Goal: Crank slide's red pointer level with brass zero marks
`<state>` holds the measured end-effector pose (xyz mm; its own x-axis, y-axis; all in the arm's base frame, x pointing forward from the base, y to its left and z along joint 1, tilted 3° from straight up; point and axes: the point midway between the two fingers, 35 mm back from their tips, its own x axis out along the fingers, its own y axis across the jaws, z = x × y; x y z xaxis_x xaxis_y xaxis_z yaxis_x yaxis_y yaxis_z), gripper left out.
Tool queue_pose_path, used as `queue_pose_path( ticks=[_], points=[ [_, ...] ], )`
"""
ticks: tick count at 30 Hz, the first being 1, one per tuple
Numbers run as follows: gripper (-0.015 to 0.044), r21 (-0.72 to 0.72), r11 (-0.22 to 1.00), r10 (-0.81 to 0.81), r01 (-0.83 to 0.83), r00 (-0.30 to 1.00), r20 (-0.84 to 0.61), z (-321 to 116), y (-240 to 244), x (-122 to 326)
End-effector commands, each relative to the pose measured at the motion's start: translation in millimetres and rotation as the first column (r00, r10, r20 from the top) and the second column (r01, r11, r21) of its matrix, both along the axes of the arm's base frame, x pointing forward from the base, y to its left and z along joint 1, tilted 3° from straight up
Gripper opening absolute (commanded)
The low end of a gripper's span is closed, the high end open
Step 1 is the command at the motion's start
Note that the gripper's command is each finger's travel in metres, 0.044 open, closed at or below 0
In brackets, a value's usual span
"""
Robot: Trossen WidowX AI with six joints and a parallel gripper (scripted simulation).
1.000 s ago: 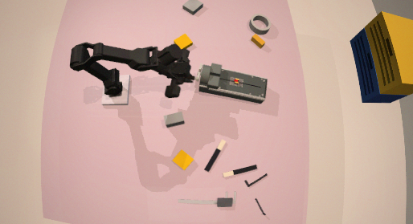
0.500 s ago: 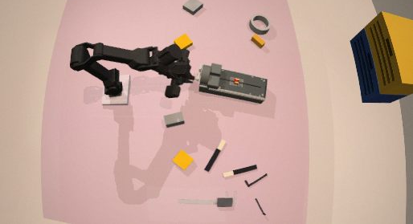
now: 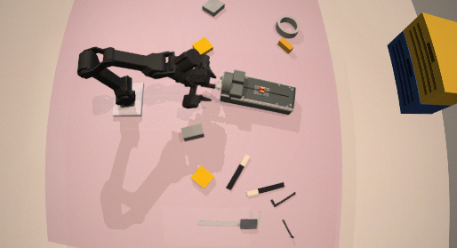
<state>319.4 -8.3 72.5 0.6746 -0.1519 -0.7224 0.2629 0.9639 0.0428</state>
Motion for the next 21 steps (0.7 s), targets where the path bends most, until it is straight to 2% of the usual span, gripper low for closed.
queue_pose_path(
  ticks=[1, 13, 21],
  points=[
    [0.044, 0.0, 1.0, 0.0, 0.0, 1.0, 0.004, 11, 0, 2],
    [0.044, 0.001, 1.0, 0.0, 0.0, 1.0, 0.005, 54, -2, 2],
    [0.044, 0.0, 1.0, -0.003, 0.003, 1.0, 0.004, 98, -4, 5]
  ],
)
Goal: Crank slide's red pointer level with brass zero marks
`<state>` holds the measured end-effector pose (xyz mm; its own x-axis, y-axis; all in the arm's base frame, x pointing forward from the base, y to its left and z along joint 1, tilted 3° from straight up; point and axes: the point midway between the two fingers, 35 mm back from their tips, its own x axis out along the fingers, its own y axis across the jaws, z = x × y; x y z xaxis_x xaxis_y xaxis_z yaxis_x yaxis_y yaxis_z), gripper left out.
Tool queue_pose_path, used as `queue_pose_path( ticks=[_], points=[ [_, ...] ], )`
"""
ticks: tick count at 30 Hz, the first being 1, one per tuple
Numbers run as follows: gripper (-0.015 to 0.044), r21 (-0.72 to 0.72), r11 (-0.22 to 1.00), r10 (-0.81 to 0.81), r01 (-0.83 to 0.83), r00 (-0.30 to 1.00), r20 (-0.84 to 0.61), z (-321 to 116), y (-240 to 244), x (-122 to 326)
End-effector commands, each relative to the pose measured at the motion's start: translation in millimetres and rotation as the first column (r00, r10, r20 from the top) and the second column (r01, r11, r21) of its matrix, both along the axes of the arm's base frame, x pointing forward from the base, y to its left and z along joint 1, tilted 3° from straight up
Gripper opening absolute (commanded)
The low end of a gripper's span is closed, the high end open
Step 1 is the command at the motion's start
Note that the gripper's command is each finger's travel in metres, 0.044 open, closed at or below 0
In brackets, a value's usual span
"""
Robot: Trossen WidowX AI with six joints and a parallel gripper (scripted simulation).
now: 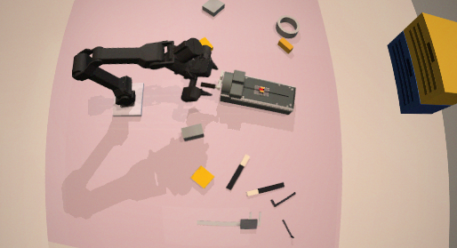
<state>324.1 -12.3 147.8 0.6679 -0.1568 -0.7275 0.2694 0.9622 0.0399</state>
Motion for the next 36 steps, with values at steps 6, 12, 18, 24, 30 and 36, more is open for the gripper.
queue_pose_path(
  ticks=[6, 12, 18, 24, 30, 36],
  points=[
    [0.044, 0.0, 1.0, 0.002, -0.002, 1.0, 0.01, 48, -2, -1],
    [0.044, 0.008, 0.999, 0.044, -0.044, 0.999, -0.009, 53, -3, 21],
    [0.044, 0.021, 0.995, 0.101, -0.101, 0.994, -0.03, 57, -7, 51],
    [0.044, 0.036, 0.987, 0.159, -0.157, 0.986, -0.045, 57, -13, 82],
    [0.044, 0.054, 0.976, 0.215, -0.212, 0.975, -0.054, 54, -21, 112],
    [0.044, 0.061, 0.97, 0.238, -0.235, 0.97, -0.055, 47, -25, 125]
  ],
)
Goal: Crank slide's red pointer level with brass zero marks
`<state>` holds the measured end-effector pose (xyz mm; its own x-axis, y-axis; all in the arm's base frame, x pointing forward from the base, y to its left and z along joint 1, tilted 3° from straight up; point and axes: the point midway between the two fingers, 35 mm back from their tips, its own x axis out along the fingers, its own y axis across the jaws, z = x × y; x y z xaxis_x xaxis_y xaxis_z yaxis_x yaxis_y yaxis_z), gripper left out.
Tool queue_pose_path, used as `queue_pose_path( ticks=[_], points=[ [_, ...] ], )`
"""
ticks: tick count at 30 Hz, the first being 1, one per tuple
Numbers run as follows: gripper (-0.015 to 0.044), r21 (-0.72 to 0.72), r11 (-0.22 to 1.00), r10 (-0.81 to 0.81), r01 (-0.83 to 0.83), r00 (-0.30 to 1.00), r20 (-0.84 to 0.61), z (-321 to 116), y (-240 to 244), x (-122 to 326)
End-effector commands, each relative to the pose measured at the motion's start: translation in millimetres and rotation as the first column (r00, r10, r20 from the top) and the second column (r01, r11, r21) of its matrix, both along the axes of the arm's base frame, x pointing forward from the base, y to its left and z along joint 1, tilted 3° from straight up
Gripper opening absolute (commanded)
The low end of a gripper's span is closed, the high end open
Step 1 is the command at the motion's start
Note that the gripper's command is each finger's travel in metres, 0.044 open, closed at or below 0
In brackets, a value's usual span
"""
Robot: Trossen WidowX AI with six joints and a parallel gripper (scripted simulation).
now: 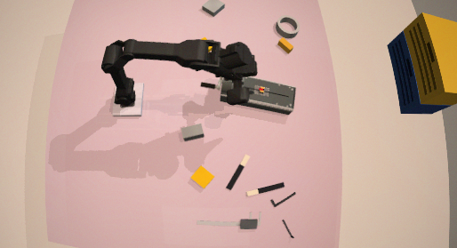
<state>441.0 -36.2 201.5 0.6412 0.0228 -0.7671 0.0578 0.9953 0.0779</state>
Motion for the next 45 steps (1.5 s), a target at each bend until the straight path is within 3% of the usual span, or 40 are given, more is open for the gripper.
queue_pose_path(
  ticks=[1, 9, 30, 40, 45],
  points=[
    [0.044, 0.006, 1.0, 0.02, -0.02, 1.0, -0.007, -12, -1, 8],
    [0.044, 0.006, 1.0, 0.02, -0.02, 1.0, -0.007, -57, 1, 7],
    [0.044, 0.006, 1.0, 0.02, -0.02, 1.0, -0.007, -58, 1, 7],
    [0.044, 0.005, 1.0, 0.016, -0.016, 1.0, -0.005, -7, -2, 8],
    [0.044, -0.002, 1.0, -0.007, 0.007, 1.0, -0.002, -4, 3, -4]
  ],
)
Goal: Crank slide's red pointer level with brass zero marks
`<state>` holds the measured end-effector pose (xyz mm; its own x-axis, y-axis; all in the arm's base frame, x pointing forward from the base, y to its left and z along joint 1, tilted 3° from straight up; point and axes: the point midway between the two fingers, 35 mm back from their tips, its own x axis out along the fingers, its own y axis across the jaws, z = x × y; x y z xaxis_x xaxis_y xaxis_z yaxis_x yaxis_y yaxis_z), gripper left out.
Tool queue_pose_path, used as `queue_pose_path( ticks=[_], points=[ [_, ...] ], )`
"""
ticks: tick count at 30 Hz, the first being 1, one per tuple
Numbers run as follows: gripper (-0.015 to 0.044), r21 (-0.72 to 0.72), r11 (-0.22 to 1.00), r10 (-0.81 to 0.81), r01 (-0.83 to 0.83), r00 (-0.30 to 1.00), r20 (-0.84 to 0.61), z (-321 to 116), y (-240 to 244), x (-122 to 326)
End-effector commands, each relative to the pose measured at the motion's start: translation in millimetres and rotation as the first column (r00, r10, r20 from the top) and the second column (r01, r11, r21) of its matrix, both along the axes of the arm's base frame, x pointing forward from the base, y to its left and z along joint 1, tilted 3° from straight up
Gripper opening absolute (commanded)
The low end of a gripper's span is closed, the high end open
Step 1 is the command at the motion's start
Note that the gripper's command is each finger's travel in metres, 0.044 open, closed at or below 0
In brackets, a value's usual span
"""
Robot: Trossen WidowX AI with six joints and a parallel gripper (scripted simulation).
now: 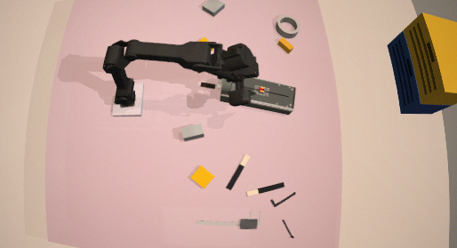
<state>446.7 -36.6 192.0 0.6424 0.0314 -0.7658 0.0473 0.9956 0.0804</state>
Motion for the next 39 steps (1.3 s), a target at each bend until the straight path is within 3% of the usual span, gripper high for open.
queue_pose_path(
  ticks=[1, 22, 29, 39],
  points=[
    [0.044, -0.007, 1.0, -0.026, 0.026, 1.0, -0.003, 7, 5, -15],
    [0.044, -0.043, 0.975, -0.216, 0.219, 0.974, 0.063, 5, 23, -123],
    [0.044, -0.044, 0.973, -0.222, 0.225, 0.973, 0.066, 2, 23, -126],
    [0.044, -0.043, 0.973, -0.222, 0.225, 0.973, 0.066, -37, 25, -125]
  ],
)
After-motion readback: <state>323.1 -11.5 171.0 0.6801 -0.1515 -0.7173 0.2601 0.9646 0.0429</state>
